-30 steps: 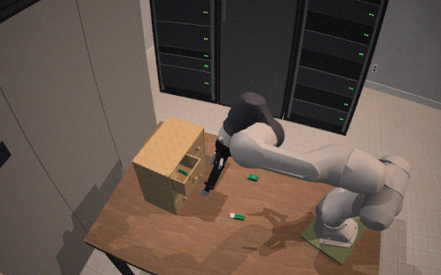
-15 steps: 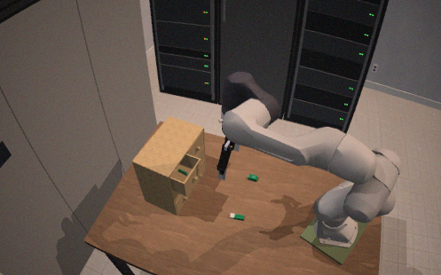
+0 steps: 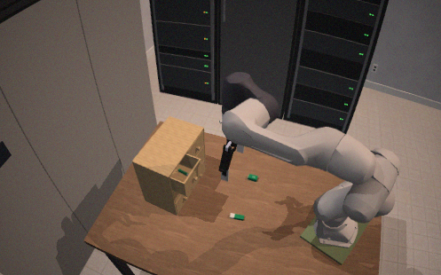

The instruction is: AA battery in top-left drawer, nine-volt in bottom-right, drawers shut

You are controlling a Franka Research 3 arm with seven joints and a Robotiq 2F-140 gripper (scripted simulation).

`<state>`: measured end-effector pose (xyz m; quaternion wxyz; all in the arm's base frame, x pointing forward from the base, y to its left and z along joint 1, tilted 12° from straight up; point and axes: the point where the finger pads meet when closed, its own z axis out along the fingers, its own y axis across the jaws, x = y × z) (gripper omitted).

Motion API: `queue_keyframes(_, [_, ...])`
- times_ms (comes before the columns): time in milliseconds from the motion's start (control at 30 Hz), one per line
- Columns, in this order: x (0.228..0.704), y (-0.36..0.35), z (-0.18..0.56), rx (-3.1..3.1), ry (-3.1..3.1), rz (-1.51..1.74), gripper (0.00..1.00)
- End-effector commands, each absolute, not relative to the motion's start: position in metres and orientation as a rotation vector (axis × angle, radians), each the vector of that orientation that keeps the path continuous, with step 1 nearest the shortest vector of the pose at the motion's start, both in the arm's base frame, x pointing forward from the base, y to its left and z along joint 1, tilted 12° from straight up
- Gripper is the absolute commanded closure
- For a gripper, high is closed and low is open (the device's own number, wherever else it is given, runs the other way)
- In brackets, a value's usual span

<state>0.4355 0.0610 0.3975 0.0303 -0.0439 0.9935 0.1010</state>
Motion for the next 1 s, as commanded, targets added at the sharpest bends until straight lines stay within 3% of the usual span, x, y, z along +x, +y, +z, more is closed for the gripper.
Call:
queue_keyframes(0, [0.434, 0.061, 0.398, -0.115, 3.067, 0.308, 0.0])
queue_keyframes(567, [0.434, 0.061, 0.397, -0.123, 3.066, 0.312, 0.0])
queue_keyframes(700, [0.414, 0.066, 0.395, -0.121, 3.07, 0.305, 0.0])
queue_keyframes(833, [0.347, 0.08, 0.382, -0.115, 3.067, 0.31, 0.0])
queue_keyframes(967, [0.341, 0.082, 0.381, -0.119, 3.062, 0.316, 0.0])
